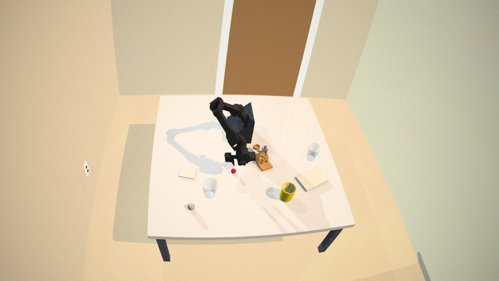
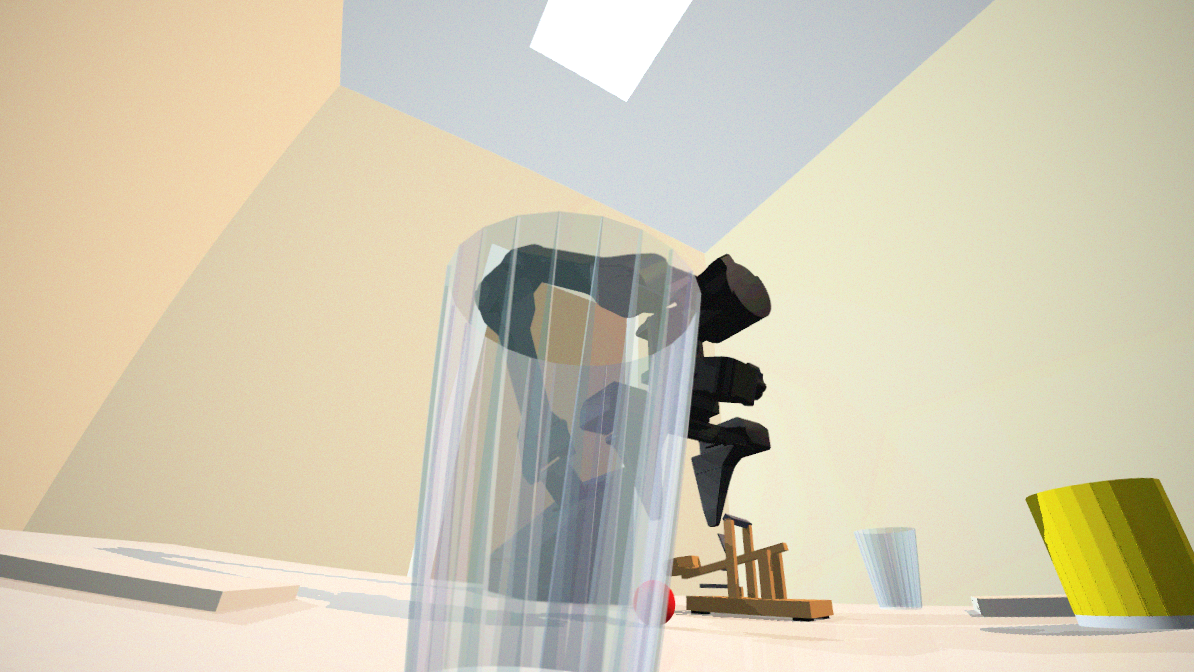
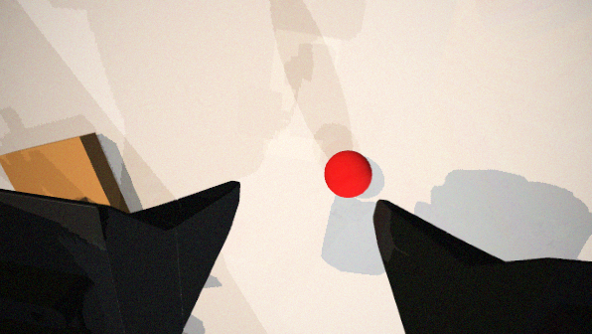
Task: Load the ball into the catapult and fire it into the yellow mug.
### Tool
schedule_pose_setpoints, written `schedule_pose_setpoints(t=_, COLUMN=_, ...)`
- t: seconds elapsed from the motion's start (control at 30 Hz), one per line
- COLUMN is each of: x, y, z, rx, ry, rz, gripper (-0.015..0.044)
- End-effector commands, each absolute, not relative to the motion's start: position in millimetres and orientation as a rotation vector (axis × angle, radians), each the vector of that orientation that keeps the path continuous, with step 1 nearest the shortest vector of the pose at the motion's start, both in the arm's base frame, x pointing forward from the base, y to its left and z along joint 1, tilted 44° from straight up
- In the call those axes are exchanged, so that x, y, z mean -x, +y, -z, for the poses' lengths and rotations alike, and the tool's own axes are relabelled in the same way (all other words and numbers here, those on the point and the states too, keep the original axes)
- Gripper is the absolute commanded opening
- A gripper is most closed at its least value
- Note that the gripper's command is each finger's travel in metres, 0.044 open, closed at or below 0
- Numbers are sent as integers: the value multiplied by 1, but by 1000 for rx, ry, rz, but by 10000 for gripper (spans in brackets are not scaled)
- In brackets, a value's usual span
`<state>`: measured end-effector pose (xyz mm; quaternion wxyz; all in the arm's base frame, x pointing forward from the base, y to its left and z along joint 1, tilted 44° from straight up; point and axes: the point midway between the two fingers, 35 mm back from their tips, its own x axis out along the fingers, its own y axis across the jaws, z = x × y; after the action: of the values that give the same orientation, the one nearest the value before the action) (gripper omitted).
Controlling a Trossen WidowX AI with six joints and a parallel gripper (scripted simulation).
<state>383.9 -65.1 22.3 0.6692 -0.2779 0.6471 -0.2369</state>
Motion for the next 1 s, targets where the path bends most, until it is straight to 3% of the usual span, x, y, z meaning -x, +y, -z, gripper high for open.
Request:
schedule_pose_setpoints(t=0.0, x=-379, y=-94, z=-31, rx=619, ry=1456, rz=571, gripper=300)
schedule_pose_setpoints(t=0.97, x=-381, y=-121, z=-4, rx=620, ry=1456, rz=572, gripper=300)
